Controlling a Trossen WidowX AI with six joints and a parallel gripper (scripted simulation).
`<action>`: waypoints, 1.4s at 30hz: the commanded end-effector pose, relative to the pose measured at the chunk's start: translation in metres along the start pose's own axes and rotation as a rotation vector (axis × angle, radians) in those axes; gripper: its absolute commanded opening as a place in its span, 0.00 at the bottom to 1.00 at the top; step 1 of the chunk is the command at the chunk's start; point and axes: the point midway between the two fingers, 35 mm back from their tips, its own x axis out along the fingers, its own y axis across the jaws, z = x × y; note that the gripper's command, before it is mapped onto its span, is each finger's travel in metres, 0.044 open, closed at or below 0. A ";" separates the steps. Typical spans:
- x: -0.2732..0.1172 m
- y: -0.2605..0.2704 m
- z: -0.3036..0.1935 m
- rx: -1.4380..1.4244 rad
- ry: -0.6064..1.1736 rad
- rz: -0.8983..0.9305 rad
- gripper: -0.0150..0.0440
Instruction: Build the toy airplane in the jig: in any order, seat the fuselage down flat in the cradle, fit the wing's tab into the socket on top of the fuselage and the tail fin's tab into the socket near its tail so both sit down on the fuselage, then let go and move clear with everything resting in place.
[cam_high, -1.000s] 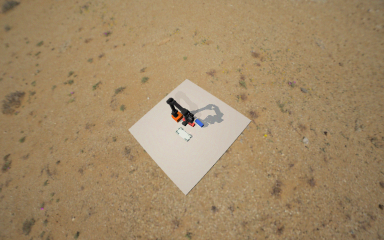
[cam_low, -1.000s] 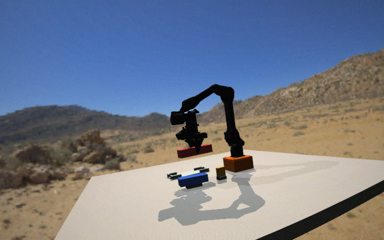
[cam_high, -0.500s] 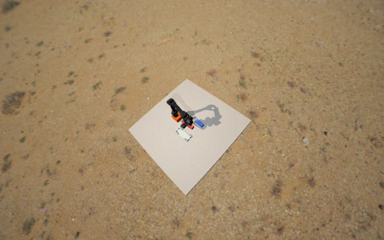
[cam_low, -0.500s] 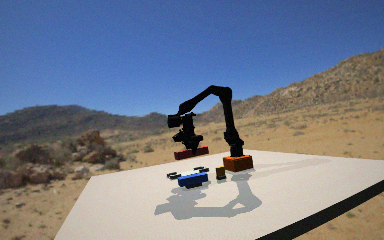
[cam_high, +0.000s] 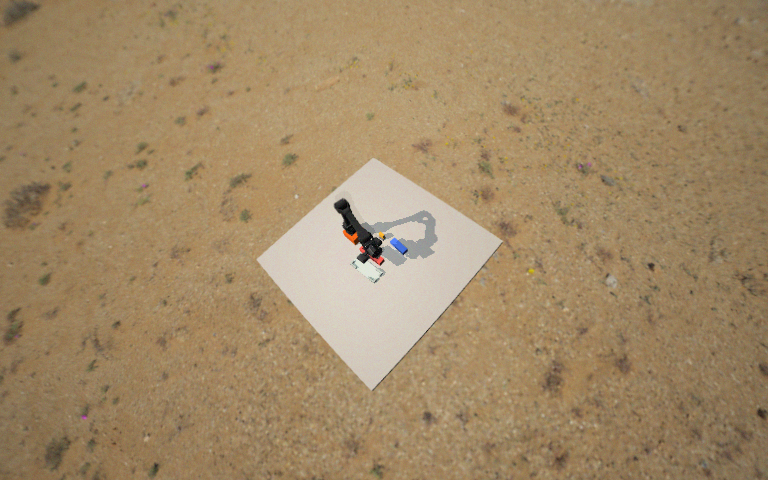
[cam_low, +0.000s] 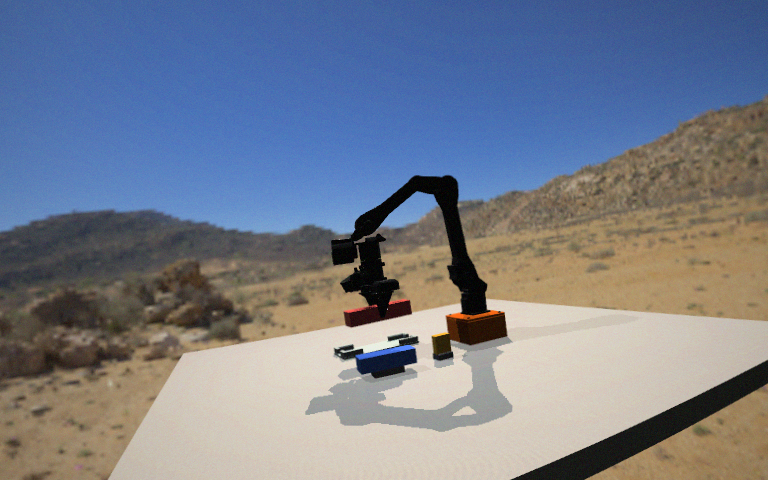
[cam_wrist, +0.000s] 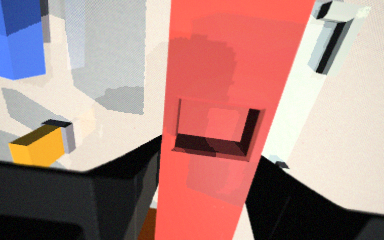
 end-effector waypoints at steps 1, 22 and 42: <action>0.005 -0.012 -0.001 0.007 0.001 -0.005 0.25; 0.031 -0.069 -0.011 0.025 -0.009 -0.007 0.25; 0.032 -0.069 -0.011 0.024 -0.009 -0.007 0.58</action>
